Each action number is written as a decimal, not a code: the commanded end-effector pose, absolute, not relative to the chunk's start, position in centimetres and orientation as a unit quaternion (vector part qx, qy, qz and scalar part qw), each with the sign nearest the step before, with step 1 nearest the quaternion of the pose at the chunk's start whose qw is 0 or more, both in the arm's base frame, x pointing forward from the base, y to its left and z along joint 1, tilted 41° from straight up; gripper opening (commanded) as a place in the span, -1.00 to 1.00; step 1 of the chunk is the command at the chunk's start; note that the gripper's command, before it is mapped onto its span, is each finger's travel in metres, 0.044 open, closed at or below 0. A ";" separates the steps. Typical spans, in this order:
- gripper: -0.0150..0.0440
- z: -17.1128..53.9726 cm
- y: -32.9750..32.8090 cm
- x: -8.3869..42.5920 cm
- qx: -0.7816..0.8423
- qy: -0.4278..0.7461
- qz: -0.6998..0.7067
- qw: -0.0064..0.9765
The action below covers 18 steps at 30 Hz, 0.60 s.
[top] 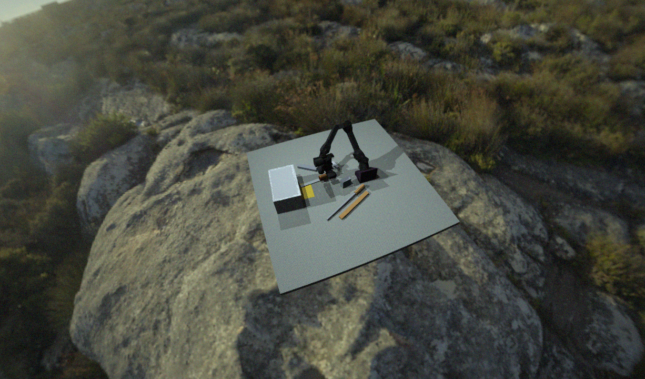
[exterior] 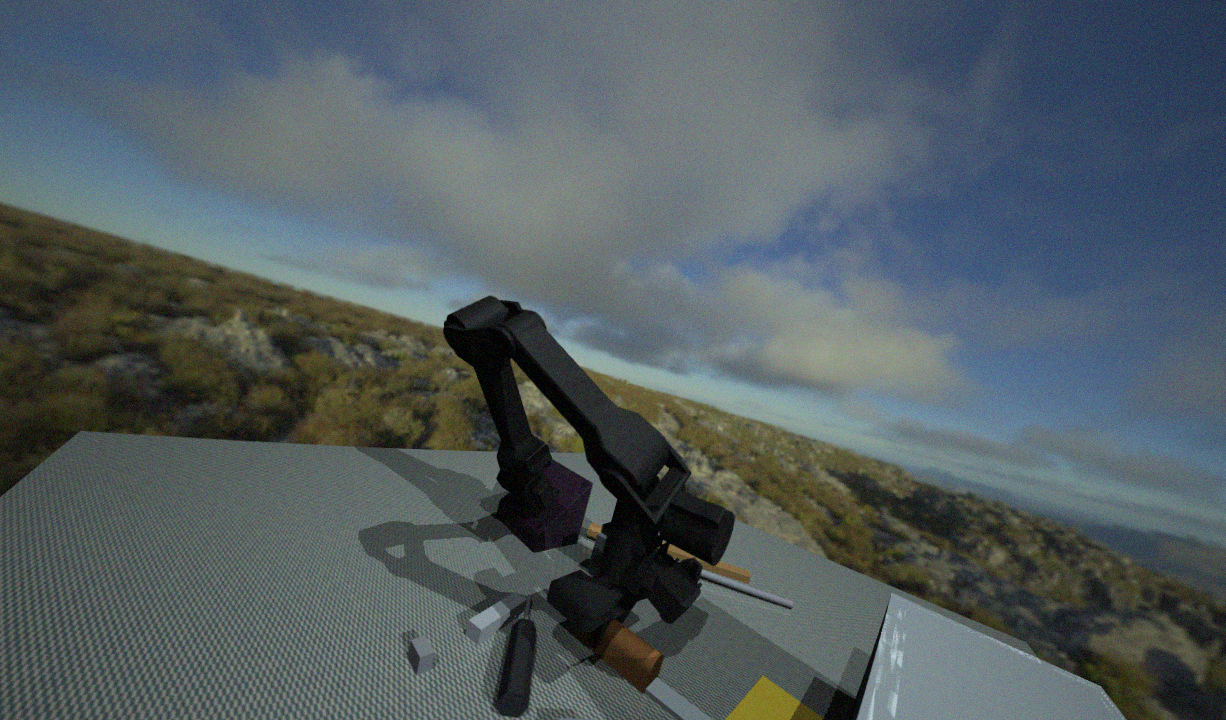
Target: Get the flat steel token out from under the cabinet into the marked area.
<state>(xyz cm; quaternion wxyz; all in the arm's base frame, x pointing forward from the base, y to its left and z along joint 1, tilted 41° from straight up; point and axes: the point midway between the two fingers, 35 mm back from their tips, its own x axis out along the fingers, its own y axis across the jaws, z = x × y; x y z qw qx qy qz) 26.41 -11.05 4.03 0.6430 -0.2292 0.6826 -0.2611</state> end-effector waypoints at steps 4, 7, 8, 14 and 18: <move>-0.49 4.0 -11.1 27.5 -0.227 0.681 -0.263 0.644; -0.49 4.0 -11.1 27.9 -0.227 0.681 -0.263 0.644; -0.49 4.0 -11.1 28.0 -0.227 0.681 -0.263 0.644; -0.49 4.0 -11.2 28.6 -0.227 0.681 -0.263 0.644; -0.49 4.0 -11.2 29.1 -0.227 0.681 -0.263 0.644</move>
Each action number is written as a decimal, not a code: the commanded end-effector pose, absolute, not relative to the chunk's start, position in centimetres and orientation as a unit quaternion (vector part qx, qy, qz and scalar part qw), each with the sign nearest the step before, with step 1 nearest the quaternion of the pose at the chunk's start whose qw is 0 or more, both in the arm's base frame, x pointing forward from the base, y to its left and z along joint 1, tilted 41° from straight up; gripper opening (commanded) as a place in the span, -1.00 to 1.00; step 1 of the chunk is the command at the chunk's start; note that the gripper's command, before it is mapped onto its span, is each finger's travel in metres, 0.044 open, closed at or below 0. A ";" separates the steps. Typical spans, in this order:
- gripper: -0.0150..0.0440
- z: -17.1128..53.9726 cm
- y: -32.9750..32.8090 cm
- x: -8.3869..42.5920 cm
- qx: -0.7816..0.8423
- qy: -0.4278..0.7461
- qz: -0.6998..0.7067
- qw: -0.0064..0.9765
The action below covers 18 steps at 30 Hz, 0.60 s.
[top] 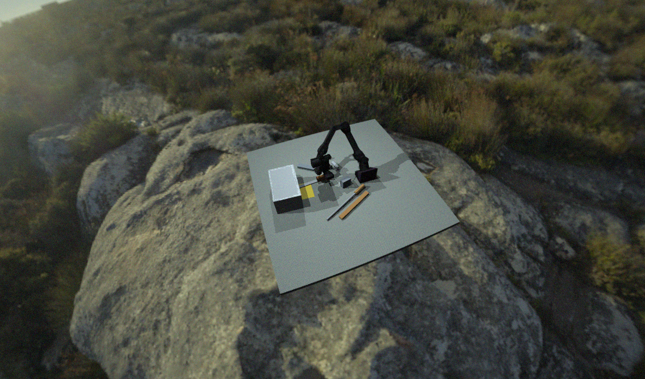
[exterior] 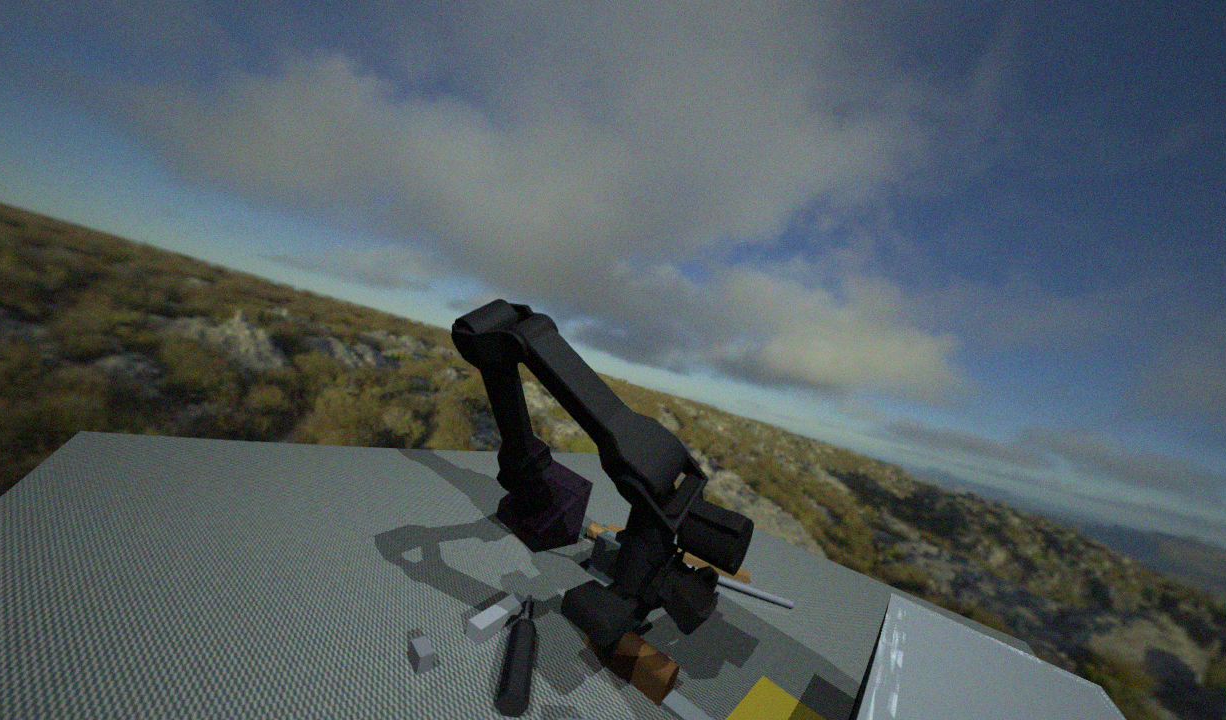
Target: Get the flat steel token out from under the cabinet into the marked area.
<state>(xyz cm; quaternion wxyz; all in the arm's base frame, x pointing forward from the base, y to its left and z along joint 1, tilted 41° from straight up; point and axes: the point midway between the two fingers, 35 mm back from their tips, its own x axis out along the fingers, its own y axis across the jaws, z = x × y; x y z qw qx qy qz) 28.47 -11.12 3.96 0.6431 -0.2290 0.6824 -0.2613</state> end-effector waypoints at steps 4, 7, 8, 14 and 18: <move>-0.49 4.0 -11.2 29.5 -0.227 0.681 -0.263 0.644; -0.49 3.9 -11.2 29.8 -0.227 0.681 -0.264 0.644; -0.49 3.9 -11.2 30.0 -0.227 0.681 -0.264 0.644; -0.49 3.9 -11.2 30.6 -0.227 0.681 -0.264 0.645; -0.49 3.9 -11.2 31.0 -0.227 0.681 -0.264 0.645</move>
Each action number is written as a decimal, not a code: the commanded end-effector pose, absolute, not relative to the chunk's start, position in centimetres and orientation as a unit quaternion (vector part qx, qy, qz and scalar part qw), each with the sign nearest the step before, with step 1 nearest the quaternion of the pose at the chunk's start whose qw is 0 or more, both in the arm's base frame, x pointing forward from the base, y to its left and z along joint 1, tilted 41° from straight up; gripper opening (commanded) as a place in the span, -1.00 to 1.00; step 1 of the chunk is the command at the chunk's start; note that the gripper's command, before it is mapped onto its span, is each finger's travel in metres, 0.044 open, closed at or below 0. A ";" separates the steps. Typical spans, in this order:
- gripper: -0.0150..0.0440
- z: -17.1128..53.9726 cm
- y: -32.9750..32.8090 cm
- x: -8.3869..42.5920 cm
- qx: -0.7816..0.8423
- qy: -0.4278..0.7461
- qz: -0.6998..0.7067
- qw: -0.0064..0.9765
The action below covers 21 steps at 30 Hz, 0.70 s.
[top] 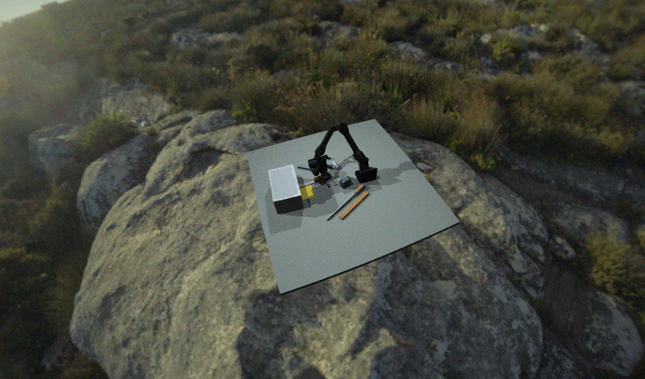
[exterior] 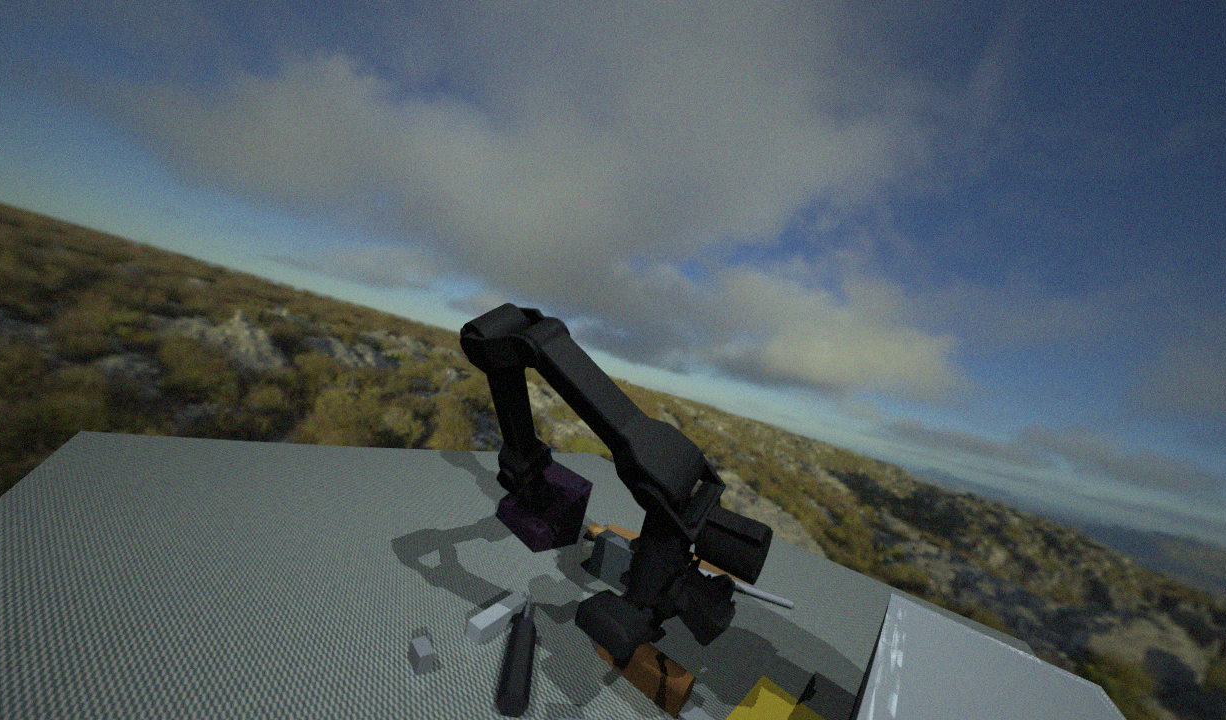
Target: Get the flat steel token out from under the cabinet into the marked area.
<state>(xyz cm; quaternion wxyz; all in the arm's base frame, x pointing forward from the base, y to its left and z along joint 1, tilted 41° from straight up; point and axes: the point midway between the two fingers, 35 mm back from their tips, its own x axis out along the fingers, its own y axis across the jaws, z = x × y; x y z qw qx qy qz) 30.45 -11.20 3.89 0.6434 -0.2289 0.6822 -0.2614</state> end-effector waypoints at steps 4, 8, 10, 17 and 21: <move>-0.49 3.9 -11.3 31.5 -0.227 0.681 -0.264 0.645; -0.49 3.9 -11.3 31.9 -0.227 0.680 -0.264 0.645; -0.49 3.9 -11.3 32.1 -0.227 0.680 -0.264 0.645; -0.49 3.9 -11.3 32.8 -0.227 0.680 -0.264 0.645; -0.49 3.8 -11.3 33.2 -0.227 0.680 -0.264 0.645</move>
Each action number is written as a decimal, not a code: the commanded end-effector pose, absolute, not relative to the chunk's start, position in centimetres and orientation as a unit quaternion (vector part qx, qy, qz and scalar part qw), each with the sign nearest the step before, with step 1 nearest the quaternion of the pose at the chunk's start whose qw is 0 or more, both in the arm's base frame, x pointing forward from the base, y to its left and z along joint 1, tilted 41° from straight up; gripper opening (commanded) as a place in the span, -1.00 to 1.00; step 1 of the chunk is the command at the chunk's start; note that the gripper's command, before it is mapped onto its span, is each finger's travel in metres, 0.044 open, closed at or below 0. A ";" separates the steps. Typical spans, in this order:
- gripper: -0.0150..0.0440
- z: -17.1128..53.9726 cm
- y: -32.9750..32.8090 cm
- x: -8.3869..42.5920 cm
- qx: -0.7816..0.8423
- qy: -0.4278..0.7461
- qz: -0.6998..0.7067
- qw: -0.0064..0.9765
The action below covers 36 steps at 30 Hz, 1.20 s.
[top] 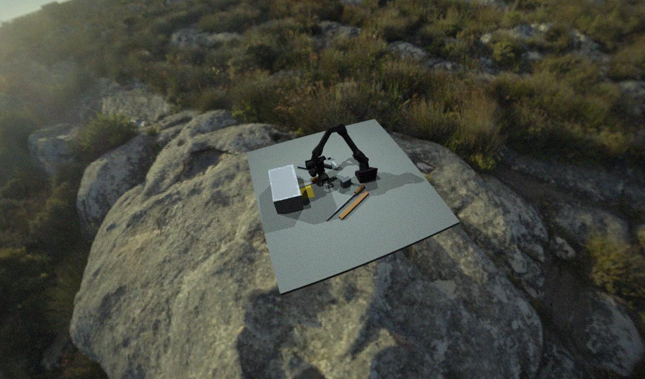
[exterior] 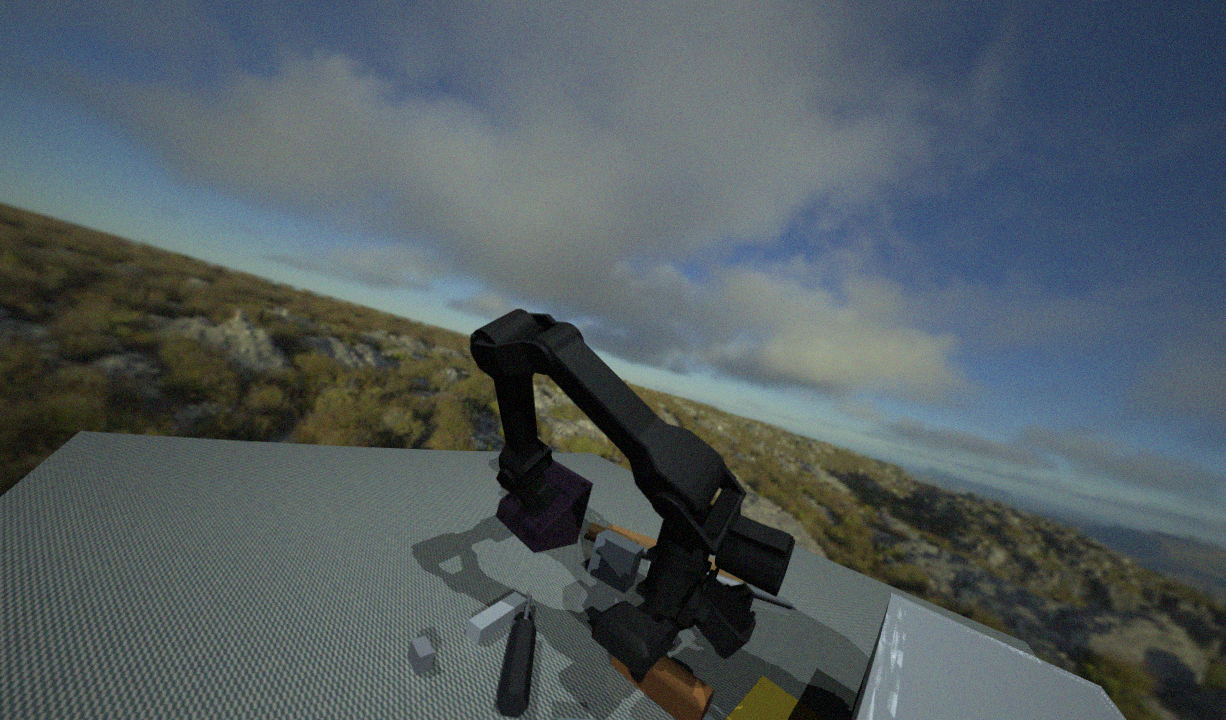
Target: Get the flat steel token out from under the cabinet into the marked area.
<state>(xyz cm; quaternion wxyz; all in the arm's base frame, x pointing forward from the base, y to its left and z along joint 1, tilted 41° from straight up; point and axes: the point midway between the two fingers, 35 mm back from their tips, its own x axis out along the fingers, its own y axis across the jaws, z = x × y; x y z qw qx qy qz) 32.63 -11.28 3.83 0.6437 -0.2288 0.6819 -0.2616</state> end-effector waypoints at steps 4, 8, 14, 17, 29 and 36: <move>-0.49 3.8 -11.3 33.6 -0.227 0.680 -0.264 0.645; -0.49 3.8 -11.4 34.0 -0.227 0.680 -0.264 0.645; -0.49 3.8 -11.4 34.6 -0.227 0.680 -0.264 0.646; -0.49 3.8 -11.4 34.9 -0.227 0.680 -0.264 0.646; -0.49 3.8 -11.4 36.1 -0.227 0.679 -0.264 0.646; -0.49 3.8 -11.5 36.7 -0.226 0.679 -0.264 0.646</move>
